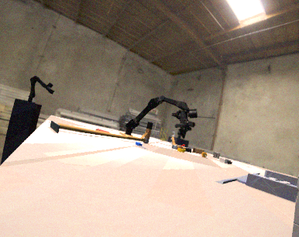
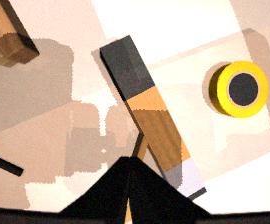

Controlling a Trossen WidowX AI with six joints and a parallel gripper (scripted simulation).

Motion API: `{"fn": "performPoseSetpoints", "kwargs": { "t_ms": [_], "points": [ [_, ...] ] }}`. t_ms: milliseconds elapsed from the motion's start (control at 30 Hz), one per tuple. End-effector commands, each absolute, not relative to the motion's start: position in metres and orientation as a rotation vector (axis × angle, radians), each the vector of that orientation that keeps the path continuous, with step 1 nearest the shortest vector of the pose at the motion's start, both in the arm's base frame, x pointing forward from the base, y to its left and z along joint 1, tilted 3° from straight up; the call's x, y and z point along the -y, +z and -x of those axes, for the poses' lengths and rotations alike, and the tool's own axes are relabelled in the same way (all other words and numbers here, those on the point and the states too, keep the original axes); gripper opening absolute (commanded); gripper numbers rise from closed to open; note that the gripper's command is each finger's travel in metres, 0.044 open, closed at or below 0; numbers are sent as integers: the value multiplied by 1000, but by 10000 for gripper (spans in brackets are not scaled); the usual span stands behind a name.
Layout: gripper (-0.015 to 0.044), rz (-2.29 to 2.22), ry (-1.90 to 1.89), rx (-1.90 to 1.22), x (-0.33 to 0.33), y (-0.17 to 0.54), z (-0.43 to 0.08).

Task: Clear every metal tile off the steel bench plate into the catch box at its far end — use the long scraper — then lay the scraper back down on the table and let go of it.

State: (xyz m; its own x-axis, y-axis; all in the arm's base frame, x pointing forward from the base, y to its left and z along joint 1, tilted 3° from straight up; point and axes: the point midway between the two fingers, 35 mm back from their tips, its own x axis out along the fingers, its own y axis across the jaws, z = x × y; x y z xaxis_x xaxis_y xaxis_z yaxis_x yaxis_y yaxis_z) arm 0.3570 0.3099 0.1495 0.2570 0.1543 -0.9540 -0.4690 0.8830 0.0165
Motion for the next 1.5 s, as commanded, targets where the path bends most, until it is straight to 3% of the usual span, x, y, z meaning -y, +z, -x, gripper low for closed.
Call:
{"fn": "performPoseSetpoints", "kwargs": {
  "t_ms": [0, 667, 1467],
  "points": [
    [0, 298, 423, -1253, -317, 145, -356],
    [0, 295, 425, -1252, -350, 143, -349],
    [0, 271, 440, -1212, -335, 205, -346]
  ]
}}
